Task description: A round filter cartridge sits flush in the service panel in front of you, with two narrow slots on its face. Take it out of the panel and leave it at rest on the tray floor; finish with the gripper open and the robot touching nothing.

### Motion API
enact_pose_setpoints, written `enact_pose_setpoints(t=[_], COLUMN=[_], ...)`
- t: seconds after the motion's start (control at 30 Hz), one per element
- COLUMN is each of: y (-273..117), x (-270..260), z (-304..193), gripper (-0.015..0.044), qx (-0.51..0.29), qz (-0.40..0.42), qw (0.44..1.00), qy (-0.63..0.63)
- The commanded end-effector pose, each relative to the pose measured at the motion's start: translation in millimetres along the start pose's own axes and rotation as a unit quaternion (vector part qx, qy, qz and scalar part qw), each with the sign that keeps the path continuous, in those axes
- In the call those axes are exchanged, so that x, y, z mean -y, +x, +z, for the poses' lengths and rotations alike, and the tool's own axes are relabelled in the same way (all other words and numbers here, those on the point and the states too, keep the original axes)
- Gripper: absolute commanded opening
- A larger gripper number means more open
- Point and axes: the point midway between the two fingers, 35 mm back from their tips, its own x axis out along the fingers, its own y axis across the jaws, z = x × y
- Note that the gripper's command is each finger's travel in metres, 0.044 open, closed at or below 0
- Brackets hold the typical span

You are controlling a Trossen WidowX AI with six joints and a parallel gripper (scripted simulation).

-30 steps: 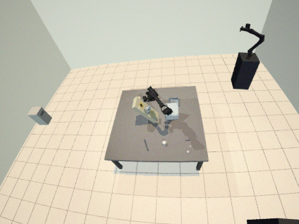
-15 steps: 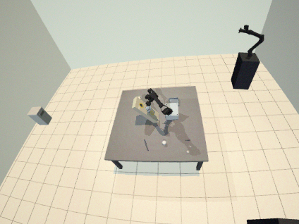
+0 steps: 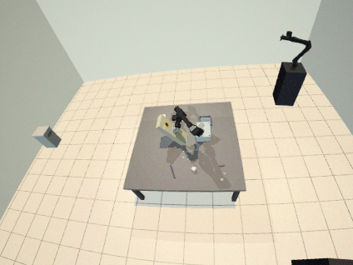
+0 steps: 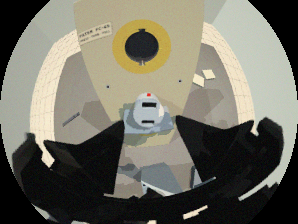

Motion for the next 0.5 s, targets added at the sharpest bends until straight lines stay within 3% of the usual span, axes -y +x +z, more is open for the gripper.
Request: enact_pose_setpoints(t=[0.0, 0.47], y=[7.2, 29.9], x=[1.0, 0.7], z=[-1.3, -1.2], gripper=[0.0305, 0.0305], qx=[-0.003, -0.002], qz=[-0.002, -0.002], qw=[1.0, 1.0], qy=[-0.005, -0.005])
